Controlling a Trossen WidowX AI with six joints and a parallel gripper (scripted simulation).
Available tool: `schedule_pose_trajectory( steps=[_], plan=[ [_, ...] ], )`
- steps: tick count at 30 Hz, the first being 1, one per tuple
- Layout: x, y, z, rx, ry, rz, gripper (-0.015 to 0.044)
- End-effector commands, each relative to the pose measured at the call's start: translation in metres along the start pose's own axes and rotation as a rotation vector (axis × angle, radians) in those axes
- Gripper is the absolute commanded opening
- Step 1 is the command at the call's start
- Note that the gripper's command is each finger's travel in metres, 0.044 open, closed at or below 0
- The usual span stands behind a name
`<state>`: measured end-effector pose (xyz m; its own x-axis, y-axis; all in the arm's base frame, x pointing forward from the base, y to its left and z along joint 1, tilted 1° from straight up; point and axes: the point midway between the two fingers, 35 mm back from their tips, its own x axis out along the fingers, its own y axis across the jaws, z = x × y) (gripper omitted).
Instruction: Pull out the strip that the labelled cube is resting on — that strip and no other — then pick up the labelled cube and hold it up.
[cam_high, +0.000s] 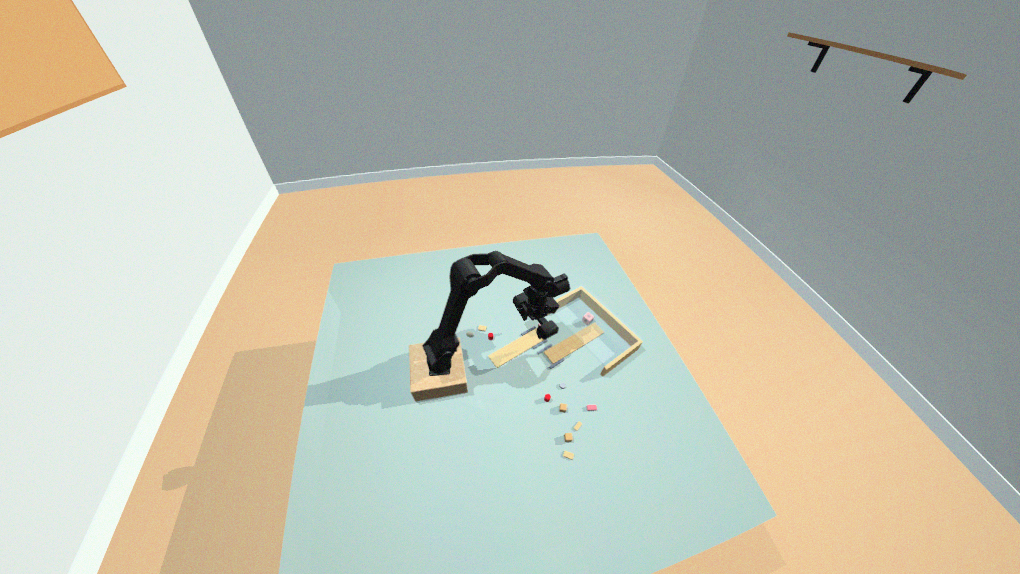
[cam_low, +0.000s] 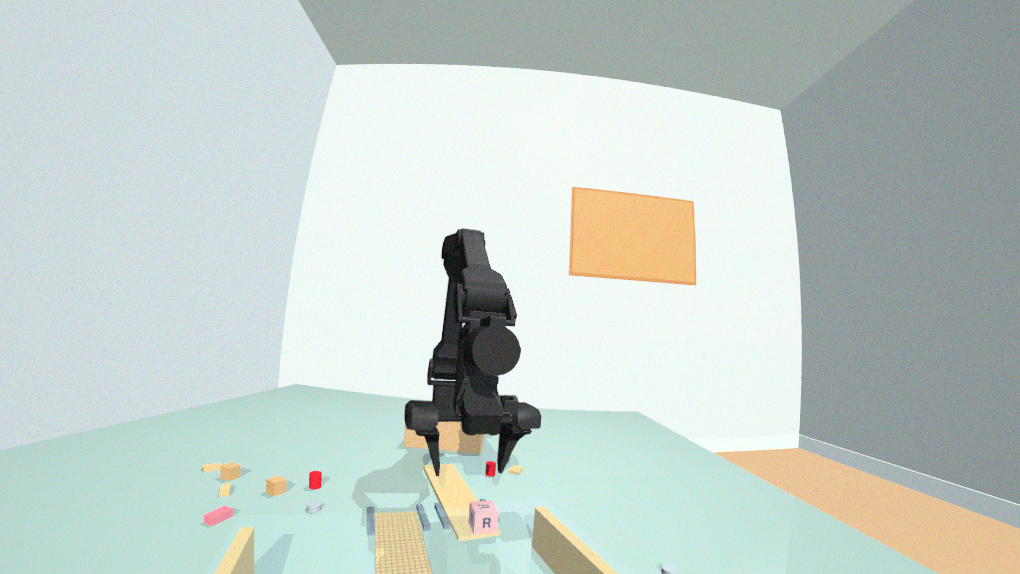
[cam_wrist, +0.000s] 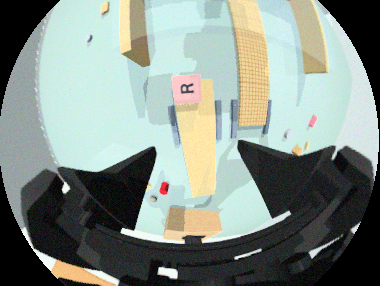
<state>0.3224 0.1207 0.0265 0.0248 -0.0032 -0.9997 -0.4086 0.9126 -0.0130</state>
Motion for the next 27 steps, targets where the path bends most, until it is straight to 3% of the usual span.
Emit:
schedule_pose_trajectory(
  steps=[1,13,20,27],
  plan=[
    [-0.003,0.002,0.015,0.004,-0.004,0.001,0.0440],
    [-0.011,0.006,0.058,0.004,-0.007,0.001,0.0440],
    [-0.002,0.006,0.058,0.004,-0.007,0.001,0.0256],
    [0.010,0.006,0.059,0.004,-0.007,0.001,0.0250]
  ],
)
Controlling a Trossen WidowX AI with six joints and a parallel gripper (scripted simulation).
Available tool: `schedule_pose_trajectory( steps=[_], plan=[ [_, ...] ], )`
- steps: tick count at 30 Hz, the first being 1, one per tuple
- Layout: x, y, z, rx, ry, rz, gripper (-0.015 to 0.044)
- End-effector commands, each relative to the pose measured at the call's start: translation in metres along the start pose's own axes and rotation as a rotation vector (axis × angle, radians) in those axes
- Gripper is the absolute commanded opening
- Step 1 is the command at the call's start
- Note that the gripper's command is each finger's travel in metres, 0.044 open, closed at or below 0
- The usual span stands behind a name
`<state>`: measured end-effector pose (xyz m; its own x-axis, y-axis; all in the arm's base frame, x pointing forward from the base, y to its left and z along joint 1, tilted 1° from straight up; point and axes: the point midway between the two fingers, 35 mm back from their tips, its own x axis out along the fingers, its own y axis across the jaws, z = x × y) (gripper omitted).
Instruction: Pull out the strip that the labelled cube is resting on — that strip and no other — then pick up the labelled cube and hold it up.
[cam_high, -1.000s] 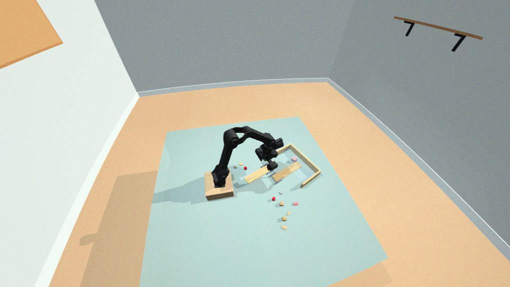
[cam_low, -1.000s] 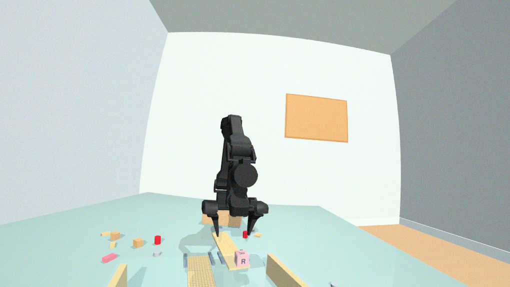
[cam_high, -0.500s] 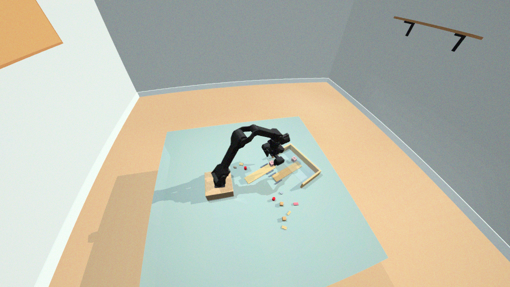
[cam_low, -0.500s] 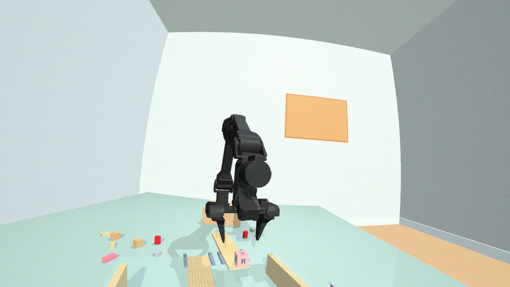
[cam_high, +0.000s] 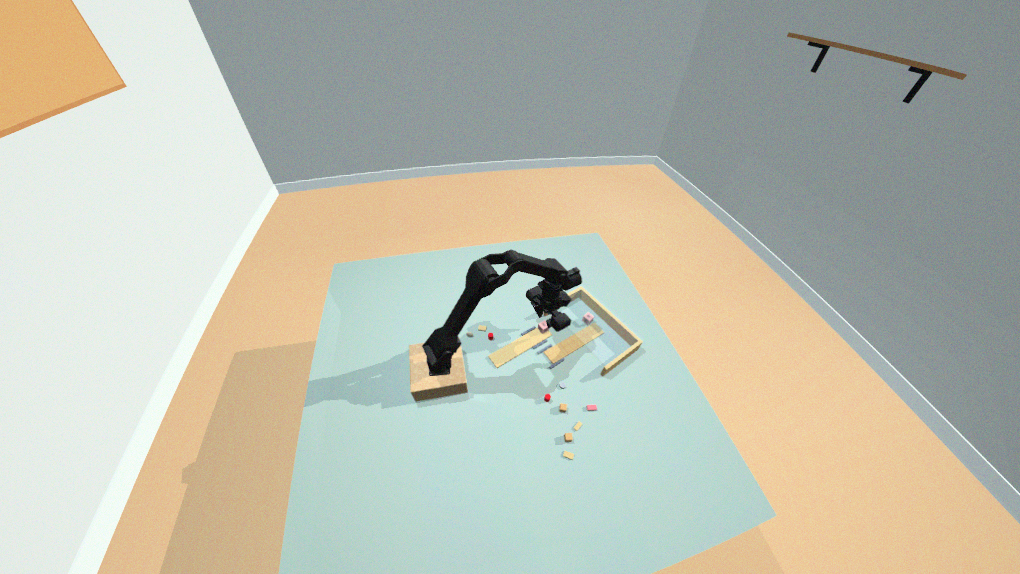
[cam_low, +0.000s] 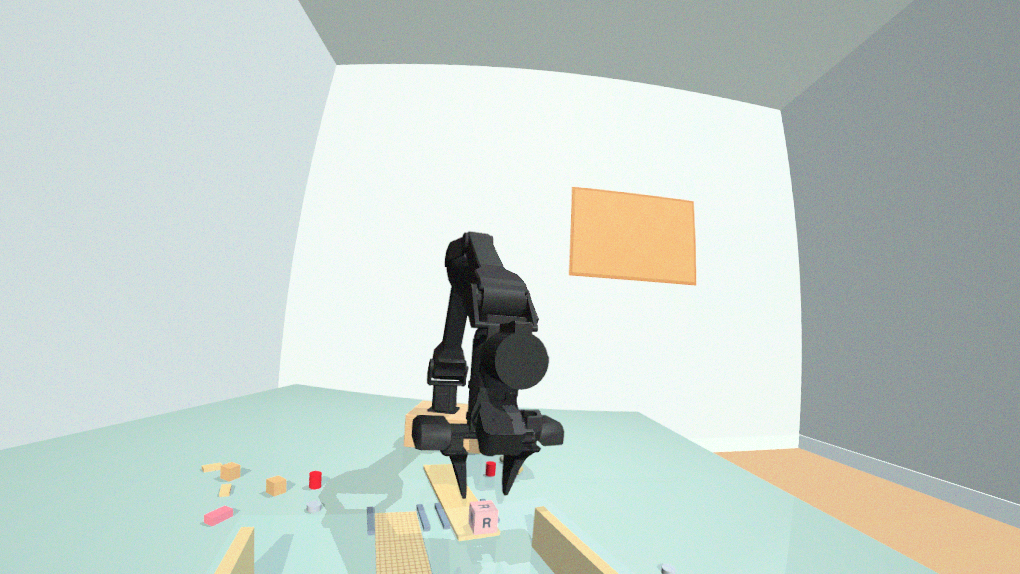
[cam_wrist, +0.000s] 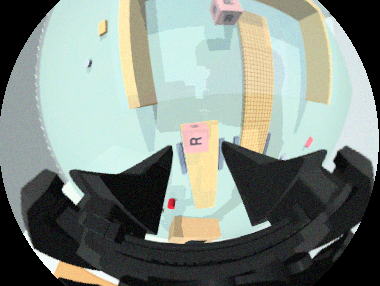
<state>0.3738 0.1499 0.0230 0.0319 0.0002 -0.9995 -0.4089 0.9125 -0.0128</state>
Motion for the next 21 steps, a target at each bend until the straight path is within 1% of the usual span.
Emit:
schedule_pose_trajectory(
  steps=[1,21],
  plan=[
    [0.006,0.000,0.000,0.005,0.001,0.001,0.0250],
    [0.039,0.000,-0.001,0.005,0.001,0.001,0.0250]
  ],
)
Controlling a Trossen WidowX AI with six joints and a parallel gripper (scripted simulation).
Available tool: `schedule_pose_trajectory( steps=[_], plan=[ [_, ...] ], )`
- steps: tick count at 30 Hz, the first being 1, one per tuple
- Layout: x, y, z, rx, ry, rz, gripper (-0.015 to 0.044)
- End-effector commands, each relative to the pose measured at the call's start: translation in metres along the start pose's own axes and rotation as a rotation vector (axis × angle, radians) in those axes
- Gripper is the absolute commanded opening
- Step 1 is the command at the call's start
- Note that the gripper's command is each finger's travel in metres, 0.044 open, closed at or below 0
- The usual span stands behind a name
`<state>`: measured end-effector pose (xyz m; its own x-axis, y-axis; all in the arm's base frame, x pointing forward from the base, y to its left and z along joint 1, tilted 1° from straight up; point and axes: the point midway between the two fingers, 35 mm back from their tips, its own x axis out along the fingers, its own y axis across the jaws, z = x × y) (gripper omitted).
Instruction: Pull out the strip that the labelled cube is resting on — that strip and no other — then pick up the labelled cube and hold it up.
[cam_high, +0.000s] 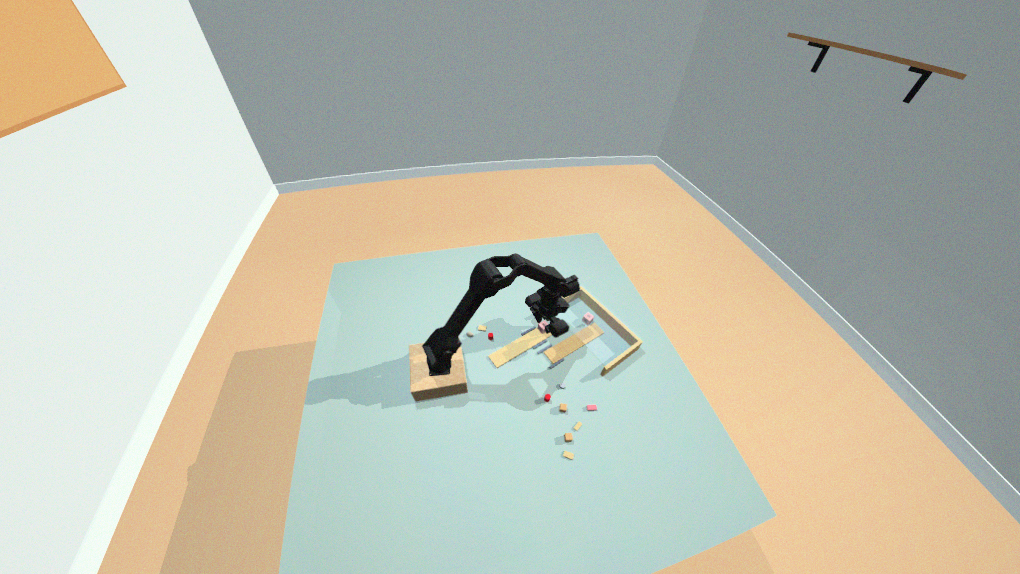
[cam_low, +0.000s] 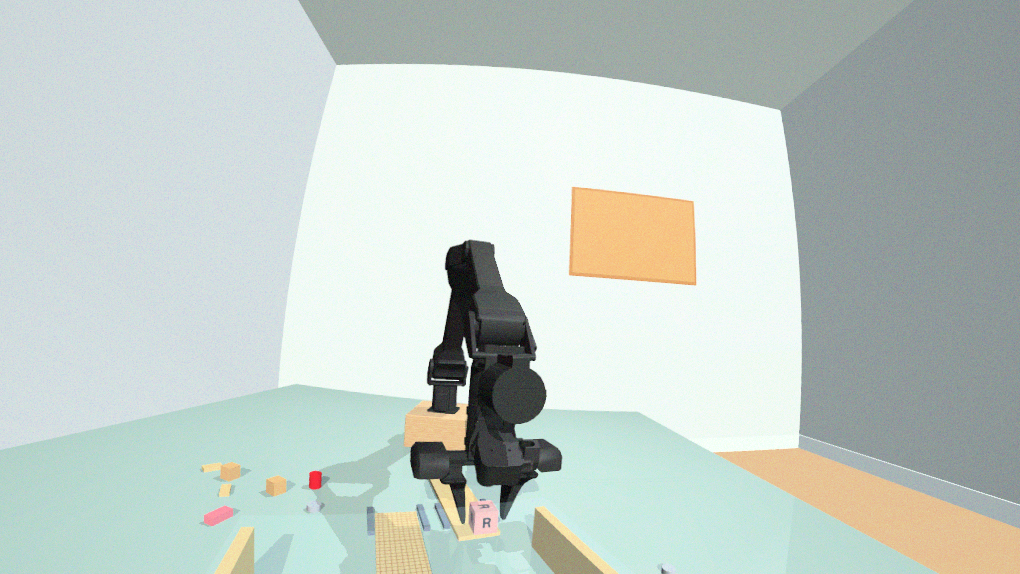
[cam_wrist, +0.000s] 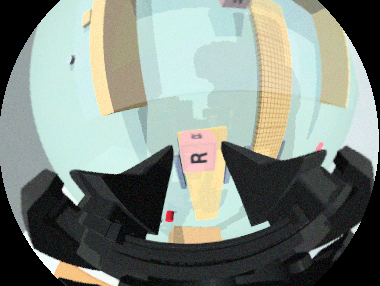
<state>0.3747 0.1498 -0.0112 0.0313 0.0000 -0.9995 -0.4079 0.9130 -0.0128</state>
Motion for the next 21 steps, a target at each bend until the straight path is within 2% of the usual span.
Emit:
schedule_pose_trajectory(
  steps=[1,2,6,13,17,21],
  plan=[
    [0.005,0.000,-0.001,0.003,0.000,0.001,0.0250],
    [0.006,0.000,-0.001,0.003,0.000,0.001,0.0250],
    [0.003,0.000,0.000,0.000,0.001,0.000,0.0145],
    [0.003,0.000,0.000,0.000,0.001,0.000,0.0098],
    [0.001,0.000,-0.003,0.000,0.001,0.000,0.0000],
    [-0.011,0.001,-0.016,0.001,0.002,0.000,0.0000]
  ],
)
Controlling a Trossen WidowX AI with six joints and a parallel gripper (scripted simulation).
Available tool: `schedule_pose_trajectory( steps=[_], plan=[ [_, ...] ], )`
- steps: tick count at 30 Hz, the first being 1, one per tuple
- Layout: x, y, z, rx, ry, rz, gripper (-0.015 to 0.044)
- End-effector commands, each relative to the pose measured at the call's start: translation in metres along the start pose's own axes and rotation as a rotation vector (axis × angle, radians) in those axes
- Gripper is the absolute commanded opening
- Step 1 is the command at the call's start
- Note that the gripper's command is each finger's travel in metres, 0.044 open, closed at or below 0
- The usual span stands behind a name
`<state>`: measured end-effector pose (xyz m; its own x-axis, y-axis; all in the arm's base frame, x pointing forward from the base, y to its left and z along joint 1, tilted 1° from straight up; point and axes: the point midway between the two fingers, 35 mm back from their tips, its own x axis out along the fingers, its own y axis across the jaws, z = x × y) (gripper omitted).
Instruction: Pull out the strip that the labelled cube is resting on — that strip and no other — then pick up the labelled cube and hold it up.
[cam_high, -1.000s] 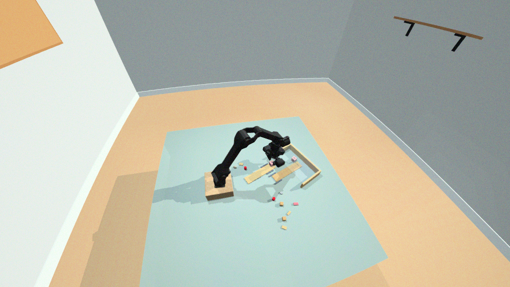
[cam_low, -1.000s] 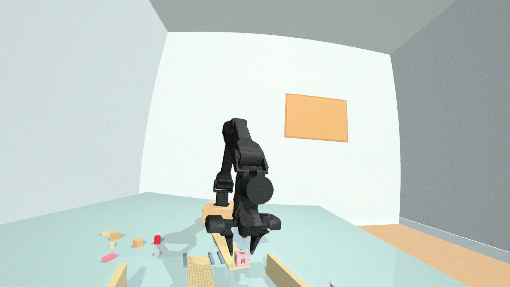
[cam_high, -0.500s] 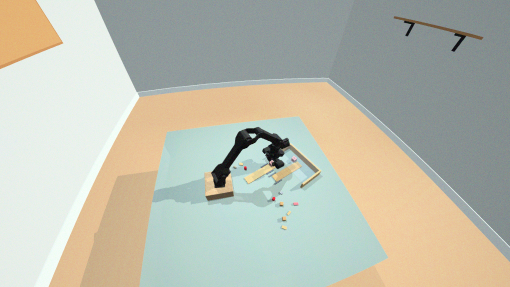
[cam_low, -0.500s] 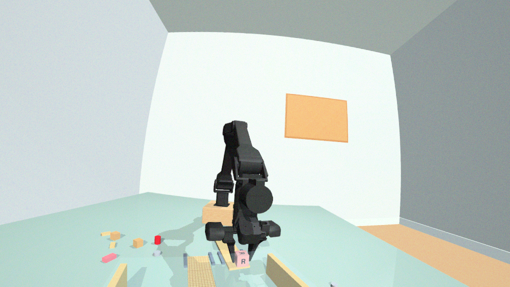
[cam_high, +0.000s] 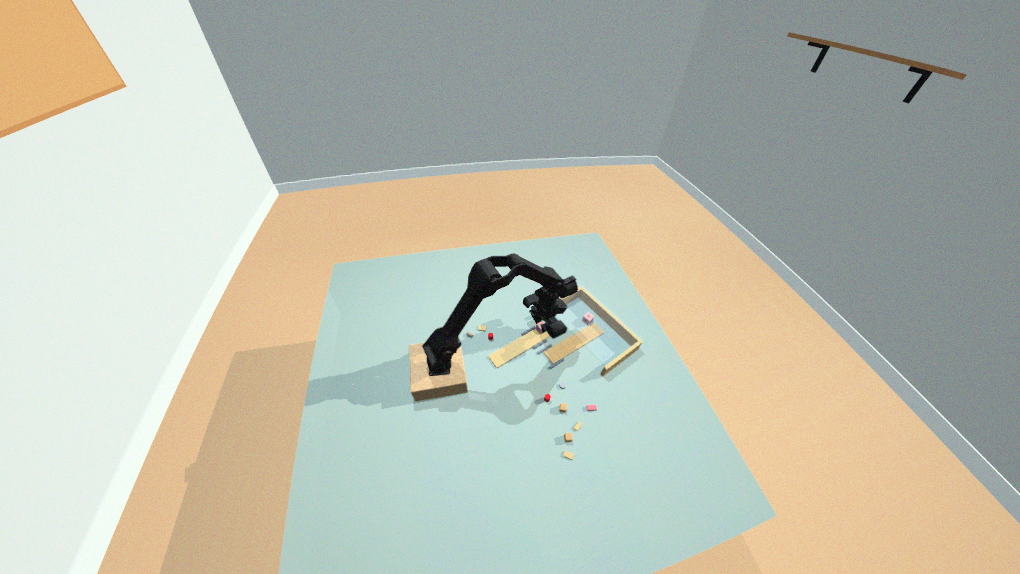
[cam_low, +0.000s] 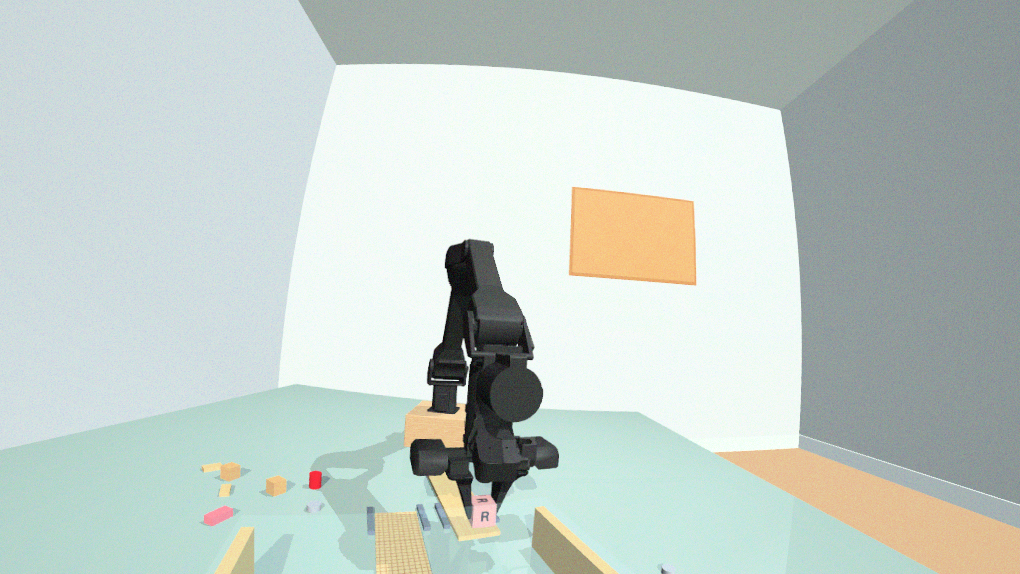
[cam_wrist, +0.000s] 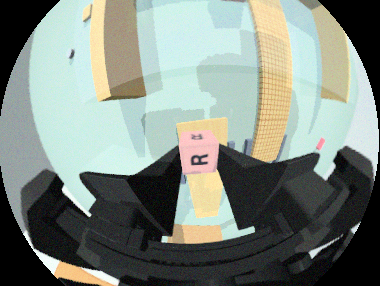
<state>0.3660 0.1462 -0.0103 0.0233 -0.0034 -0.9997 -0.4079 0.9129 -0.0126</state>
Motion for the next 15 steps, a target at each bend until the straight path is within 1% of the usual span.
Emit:
schedule_pose_trajectory(
  steps=[1,10,15],
  plan=[
    [-0.012,0.000,-0.011,0.001,-0.006,0.000,0.0000],
    [-0.034,0.002,-0.046,0.003,-0.005,0.001,0.0000],
    [-0.037,0.002,-0.054,0.003,-0.004,0.001,0.0000]
  ],
)
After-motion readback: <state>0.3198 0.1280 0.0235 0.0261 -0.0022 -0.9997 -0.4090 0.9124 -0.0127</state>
